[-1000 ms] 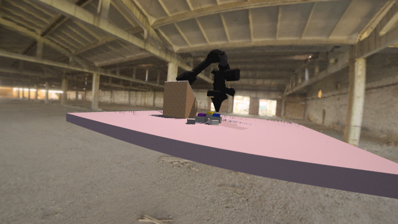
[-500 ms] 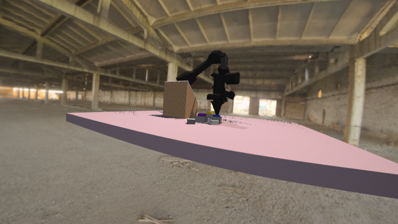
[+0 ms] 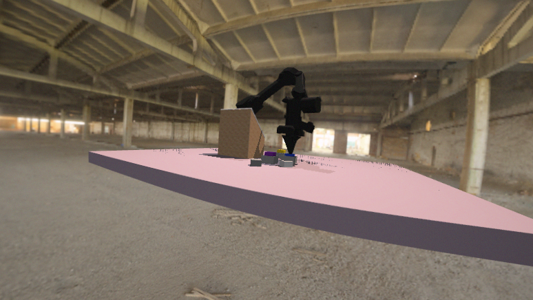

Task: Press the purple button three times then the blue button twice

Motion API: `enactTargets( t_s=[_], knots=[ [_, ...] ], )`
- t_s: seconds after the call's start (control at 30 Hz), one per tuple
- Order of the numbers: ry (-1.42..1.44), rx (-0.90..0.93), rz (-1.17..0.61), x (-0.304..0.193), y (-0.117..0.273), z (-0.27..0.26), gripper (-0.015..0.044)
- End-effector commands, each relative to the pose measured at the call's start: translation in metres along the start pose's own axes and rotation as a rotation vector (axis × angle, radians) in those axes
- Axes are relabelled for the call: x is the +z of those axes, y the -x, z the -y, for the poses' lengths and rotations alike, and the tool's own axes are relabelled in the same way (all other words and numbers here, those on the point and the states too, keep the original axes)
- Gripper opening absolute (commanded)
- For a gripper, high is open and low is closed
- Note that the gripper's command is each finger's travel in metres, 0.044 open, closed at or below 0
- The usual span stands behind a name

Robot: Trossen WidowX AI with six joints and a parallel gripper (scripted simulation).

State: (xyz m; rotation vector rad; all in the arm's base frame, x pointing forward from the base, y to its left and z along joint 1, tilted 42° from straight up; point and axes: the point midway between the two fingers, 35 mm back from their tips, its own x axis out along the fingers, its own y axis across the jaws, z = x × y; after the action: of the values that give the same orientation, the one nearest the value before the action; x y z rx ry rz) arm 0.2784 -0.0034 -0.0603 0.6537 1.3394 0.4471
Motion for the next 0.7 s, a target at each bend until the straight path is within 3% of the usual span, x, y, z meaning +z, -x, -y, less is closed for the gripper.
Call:
enactTargets(
  t_s=[0.0,0.23,0.67],
  knots=[
    [-0.003,0.001,-0.005,-0.001,0.021,0.0,0.002],
    [-0.005,0.003,-0.007,-0.002,0.031,-0.001,0.002],
    [-0.005,0.003,-0.007,-0.002,0.011,-0.001,0.002]
  ],
)
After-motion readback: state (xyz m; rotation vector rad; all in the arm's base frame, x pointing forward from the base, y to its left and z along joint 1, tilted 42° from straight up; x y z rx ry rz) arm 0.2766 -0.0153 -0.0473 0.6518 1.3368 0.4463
